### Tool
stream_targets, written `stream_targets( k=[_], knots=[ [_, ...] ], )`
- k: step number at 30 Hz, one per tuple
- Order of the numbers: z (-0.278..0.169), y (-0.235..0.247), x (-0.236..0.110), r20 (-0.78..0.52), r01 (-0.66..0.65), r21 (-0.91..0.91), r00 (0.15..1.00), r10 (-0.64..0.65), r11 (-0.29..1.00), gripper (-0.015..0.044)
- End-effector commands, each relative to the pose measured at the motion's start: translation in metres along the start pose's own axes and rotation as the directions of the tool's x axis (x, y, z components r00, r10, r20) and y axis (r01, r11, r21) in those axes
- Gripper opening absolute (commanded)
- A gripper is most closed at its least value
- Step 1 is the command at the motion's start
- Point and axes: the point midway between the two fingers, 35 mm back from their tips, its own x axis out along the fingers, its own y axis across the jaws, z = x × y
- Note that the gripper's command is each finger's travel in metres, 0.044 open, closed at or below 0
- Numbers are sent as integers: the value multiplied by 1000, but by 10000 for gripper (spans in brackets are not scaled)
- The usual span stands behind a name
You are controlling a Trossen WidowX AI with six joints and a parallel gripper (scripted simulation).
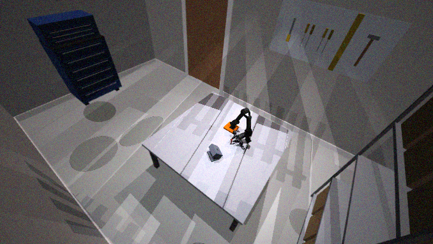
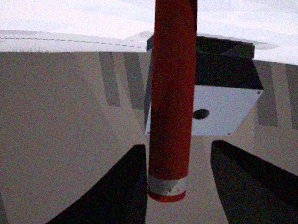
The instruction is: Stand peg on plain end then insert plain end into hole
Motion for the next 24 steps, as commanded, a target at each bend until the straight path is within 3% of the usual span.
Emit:
stream_targets(
  k=[1, 5, 17, 24],
  knots=[
    [0, 0, 0, 0, 0, 0, 1000, 0, 1000, 130],
    [0, 0, 0, 0, 0, 0, 1000, 0, 1000, 130],
    [0, 0, 0, 0, 0, 0, 1000, 0, 1000, 440],
    [-3, -1, -1, 1, 0, 0, 1000, 0, 1000, 440]
  ],
)
